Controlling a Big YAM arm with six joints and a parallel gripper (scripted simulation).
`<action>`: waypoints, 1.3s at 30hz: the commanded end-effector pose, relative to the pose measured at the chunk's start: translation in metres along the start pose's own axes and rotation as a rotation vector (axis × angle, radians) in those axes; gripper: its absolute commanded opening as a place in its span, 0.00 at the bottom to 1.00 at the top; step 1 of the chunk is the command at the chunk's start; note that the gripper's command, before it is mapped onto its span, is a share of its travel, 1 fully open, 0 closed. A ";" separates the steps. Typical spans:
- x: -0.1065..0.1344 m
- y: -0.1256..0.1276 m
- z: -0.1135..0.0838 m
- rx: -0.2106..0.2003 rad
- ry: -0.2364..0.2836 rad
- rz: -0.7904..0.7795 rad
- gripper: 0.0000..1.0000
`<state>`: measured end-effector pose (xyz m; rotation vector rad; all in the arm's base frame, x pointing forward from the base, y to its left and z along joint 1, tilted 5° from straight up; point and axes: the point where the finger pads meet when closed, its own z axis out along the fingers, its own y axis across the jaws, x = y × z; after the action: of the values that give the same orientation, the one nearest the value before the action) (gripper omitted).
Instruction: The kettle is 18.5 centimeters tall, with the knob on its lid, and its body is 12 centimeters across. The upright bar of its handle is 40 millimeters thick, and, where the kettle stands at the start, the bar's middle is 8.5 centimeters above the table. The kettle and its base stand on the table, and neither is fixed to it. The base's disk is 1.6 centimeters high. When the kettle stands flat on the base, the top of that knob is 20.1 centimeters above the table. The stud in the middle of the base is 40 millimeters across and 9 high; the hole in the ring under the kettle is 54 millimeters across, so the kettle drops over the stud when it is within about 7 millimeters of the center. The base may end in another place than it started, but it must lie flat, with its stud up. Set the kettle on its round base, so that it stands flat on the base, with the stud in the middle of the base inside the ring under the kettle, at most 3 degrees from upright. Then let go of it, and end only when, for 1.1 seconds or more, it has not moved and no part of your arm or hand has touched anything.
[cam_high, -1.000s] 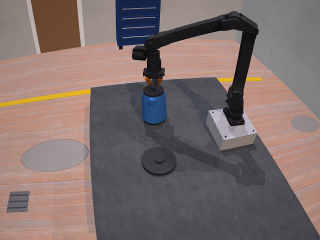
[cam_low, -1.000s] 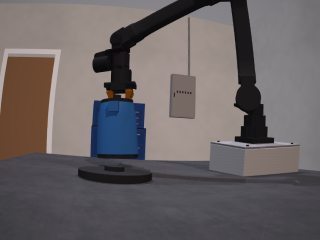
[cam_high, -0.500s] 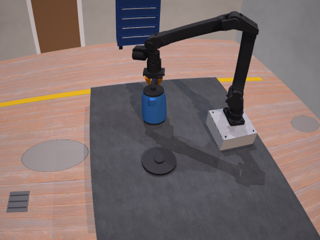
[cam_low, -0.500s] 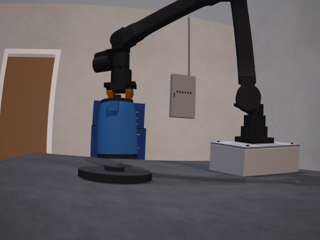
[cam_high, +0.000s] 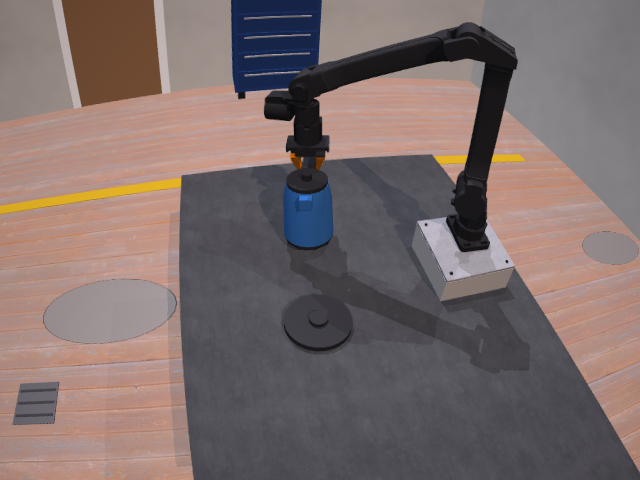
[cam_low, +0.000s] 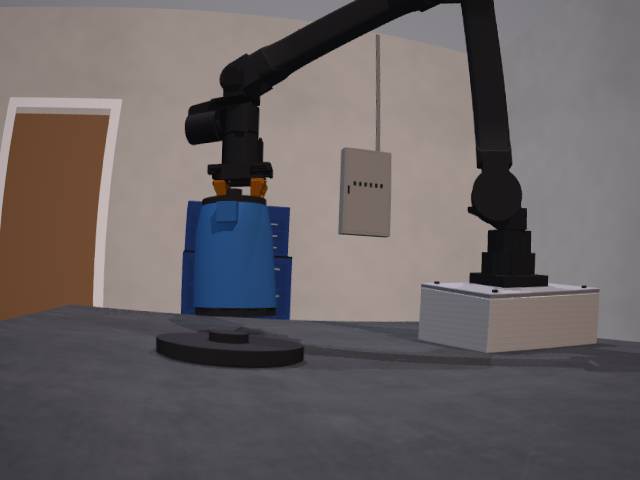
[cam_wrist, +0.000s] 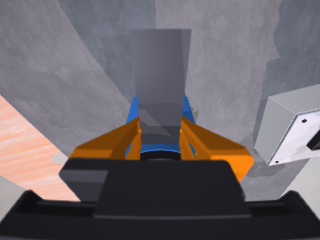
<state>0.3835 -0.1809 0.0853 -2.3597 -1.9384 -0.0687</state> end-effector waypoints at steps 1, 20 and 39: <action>-0.007 0.031 -0.057 -0.126 -0.032 -0.018 0.00; -0.009 0.039 -0.075 -0.127 -0.032 -0.017 0.00; -0.009 0.040 -0.075 -0.131 -0.033 -0.018 0.00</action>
<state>0.3986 -0.1892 0.1102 -2.3731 -1.9524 -0.0810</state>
